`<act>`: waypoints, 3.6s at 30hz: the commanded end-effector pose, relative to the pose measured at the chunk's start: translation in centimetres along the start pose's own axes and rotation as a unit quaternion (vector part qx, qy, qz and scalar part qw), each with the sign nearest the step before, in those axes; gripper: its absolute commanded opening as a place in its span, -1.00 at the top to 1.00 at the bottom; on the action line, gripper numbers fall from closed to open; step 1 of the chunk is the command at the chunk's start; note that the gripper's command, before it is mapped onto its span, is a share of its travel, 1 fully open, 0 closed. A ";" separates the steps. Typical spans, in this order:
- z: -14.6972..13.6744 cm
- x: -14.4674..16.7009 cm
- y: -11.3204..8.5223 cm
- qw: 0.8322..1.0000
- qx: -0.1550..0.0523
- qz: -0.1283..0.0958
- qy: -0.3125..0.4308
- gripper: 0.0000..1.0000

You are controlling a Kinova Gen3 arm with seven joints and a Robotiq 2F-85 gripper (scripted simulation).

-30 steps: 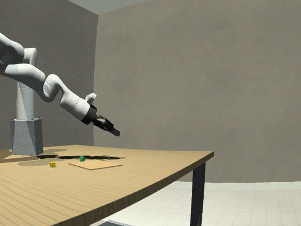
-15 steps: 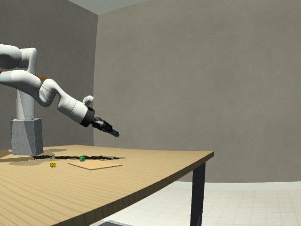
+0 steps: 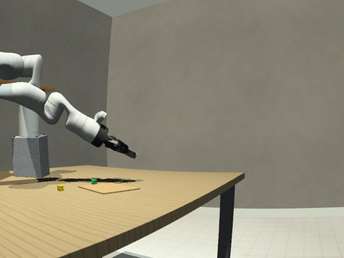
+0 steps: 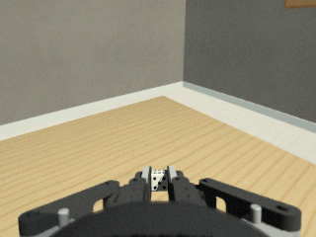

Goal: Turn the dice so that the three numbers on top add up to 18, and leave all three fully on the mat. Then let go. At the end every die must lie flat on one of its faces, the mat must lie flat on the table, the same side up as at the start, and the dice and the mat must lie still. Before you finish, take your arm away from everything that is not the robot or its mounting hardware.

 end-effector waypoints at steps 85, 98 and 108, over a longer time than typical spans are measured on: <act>-0.7 7.1 3.8 1.000 0.001 0.000 0.003 0.78; -0.7 7.3 3.9 1.000 0.001 0.000 0.003 0.78; -0.7 7.3 3.9 1.000 0.001 0.000 0.003 0.78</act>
Point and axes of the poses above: the point where the finger pads meet when closed, its own y axis out along the fingers, its own z axis across the jaws, x = y × z, the point moved 8 cm from there along -y, back along the fingers, and after that the axes turned 6 degrees about -y, right-handed, at the moved point
